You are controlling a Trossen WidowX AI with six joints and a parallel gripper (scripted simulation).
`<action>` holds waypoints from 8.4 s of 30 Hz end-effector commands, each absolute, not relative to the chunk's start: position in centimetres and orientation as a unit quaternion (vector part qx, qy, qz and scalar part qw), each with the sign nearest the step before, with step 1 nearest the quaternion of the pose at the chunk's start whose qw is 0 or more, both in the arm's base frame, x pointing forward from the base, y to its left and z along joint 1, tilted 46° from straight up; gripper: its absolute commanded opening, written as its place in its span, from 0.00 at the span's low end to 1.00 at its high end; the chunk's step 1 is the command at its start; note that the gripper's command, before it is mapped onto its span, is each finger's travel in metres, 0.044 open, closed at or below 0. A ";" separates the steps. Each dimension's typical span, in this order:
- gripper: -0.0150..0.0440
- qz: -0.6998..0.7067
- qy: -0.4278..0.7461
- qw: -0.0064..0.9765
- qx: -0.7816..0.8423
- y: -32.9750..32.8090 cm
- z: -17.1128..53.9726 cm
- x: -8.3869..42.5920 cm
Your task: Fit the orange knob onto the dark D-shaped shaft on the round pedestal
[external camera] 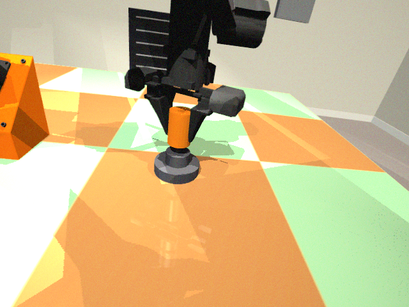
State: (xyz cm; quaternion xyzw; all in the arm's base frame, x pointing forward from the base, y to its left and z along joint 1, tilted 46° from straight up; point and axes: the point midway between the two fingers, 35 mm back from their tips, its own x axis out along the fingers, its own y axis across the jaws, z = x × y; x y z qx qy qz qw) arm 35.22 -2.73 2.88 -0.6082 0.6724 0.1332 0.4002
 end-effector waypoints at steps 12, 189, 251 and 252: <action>0.25 0.134 0.671 0.399 -0.610 -2.7 2.9 35.3; 0.25 0.165 0.664 0.371 -0.628 -2.5 3.5 35.9; 0.25 0.169 0.663 0.367 -0.630 -2.8 2.9 35.3; 0.25 0.169 0.663 0.367 -0.630 -2.8 2.9 35.3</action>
